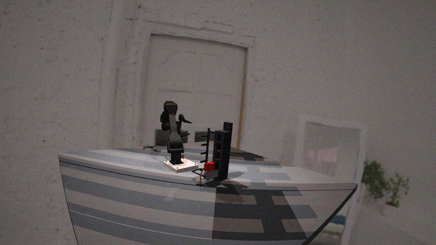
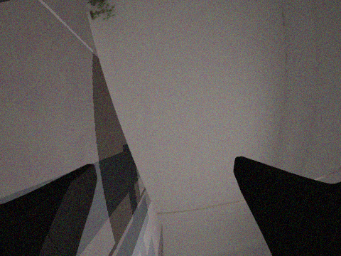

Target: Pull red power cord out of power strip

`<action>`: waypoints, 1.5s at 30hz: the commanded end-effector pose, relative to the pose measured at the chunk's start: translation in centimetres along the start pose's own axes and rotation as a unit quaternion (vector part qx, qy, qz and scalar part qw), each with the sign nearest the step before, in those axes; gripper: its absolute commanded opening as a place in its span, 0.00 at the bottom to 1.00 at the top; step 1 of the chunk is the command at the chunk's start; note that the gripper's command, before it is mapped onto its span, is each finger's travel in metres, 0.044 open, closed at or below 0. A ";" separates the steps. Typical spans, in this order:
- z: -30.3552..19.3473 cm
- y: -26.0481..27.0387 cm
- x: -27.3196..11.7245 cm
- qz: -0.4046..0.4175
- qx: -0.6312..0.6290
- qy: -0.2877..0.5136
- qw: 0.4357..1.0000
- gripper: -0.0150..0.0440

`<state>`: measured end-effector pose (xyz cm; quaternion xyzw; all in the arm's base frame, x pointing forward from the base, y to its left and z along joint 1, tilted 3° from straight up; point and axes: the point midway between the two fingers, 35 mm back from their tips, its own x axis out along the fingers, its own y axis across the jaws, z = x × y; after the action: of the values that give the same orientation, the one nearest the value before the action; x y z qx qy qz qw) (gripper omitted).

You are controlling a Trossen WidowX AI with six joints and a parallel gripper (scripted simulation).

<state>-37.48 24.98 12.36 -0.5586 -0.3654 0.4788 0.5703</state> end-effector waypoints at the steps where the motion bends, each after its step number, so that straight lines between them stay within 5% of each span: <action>1: 0.0 0.0 0.0 0.001 0.000 0.001 1.000 0.89; 9: -2.4 0.8 4.9 0.045 0.041 0.071 0.996 0.53; 26: -14.0 -2.1 19.3 0.101 0.269 0.294 0.911 0.53; 45: -31.9 -6.1 28.7 0.068 0.543 0.461 0.699 0.53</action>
<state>-1.55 43.71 11.10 -0.3710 0.2665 0.3321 0.8253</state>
